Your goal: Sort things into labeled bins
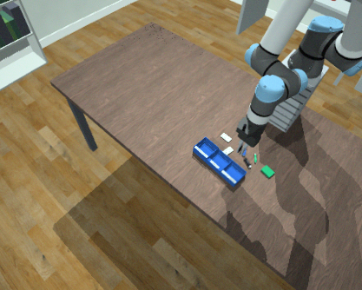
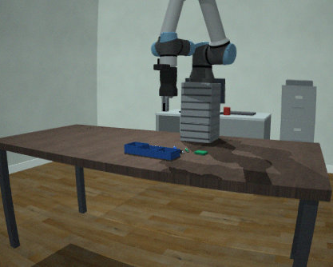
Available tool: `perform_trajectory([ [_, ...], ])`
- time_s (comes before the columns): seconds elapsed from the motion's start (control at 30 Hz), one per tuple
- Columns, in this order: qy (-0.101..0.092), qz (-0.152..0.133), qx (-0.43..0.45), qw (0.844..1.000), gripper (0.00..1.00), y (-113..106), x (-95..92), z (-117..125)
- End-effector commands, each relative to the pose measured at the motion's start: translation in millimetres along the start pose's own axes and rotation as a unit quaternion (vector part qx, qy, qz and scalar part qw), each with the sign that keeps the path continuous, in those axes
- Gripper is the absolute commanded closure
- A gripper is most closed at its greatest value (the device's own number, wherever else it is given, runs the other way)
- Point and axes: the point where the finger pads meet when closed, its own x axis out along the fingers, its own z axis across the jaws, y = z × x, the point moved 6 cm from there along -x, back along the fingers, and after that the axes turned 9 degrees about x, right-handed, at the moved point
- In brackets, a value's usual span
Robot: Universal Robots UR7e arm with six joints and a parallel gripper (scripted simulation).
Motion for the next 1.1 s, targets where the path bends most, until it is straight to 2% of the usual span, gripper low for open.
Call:
perform_trajectory([
  [0.0,0.000,-0.002,0.000,1.000,0.69,0,-1.6,0],
  [0.07,0.000,-0.002,0.000,1.000,0.69,-1,-1.6,0],
  [0.1,0.000,-0.002,-0.025,1.000,0.00,-6,3.3,-3],
  [0.3,0.000,-0.002,-0.140,0.990,0.00,-41,33.0,-24],
  [0.47,0.000,-0.005,-0.222,0.975,0.00,-70,57.7,-41],
  [0.53,0.000,-0.005,-0.222,0.975,0.00,-70,57.7,-41],
  [0.57,0.000,-0.006,-0.268,0.963,0.00,-75,62.6,-45],
  [0.77,-0.001,-0.008,-0.356,0.935,0.00,-110,92.2,-65],
  [1.0,0.000,-0.013,-0.463,0.886,0.00,-150,126.9,-90],
  [1.03,0.000,-0.014,-0.477,0.879,0.00,-151,128.2,-91],
  [1.07,0.000,-0.014,-0.477,0.879,0.00,-151,128.2,-91],
])
